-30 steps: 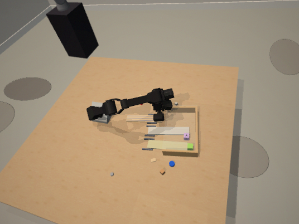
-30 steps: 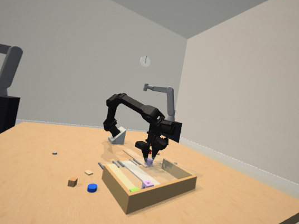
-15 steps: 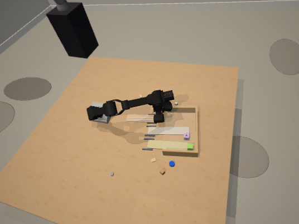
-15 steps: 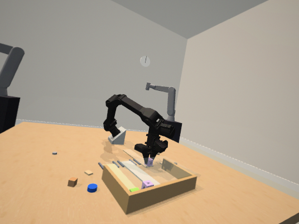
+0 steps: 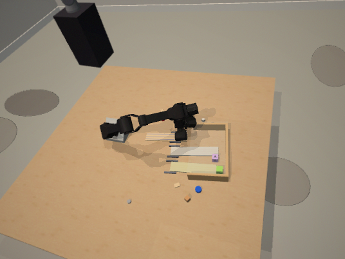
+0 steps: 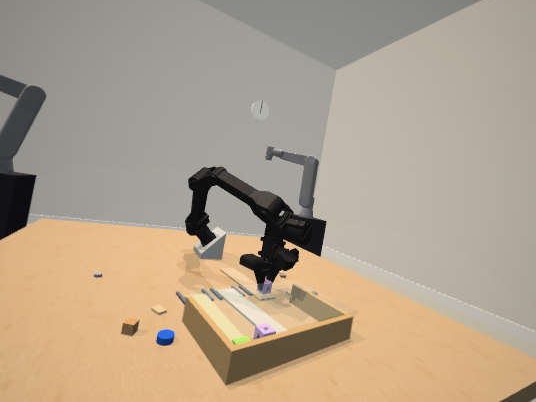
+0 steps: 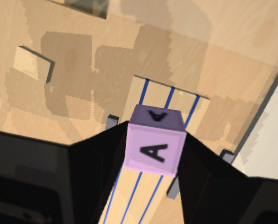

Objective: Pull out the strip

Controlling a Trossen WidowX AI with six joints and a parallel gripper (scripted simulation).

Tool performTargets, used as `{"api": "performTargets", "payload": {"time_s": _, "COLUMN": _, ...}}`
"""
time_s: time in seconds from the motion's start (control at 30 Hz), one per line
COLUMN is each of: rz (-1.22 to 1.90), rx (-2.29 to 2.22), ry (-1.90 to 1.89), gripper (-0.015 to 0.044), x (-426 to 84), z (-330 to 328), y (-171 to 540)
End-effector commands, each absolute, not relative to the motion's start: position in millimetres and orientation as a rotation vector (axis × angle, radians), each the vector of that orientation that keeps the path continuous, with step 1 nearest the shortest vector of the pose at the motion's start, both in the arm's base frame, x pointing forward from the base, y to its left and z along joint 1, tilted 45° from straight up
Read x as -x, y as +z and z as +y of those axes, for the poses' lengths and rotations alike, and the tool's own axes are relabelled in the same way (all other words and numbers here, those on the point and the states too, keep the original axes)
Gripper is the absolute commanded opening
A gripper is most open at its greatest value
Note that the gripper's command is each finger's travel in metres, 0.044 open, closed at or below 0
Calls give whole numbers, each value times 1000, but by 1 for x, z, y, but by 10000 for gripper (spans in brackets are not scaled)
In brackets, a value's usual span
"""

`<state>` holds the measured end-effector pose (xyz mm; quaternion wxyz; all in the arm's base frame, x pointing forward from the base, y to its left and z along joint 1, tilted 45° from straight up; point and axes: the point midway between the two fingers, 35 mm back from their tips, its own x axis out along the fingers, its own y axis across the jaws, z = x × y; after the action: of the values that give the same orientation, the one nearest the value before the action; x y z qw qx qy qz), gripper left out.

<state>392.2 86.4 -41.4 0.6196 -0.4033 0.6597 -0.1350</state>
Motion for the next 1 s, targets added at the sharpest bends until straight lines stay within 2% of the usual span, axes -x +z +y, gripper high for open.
{"api": "performTargets", "payload": {"time_s": 0.0, "rz": 1512, "rx": 921, "ry": -306, "gripper": 0, "x": -378, "z": 94, "y": -30}}
{"api": "performTargets", "payload": {"time_s": 0.23, "rz": 1515, "rx": 928, "ry": -305, "gripper": 0, "x": -346, "z": 100, "y": -14}}
{"api": "performTargets", "payload": {"time_s": 0.97, "rz": 1518, "rx": 930, "ry": -304, "gripper": 0, "x": -292, "z": 90, "y": -8}}
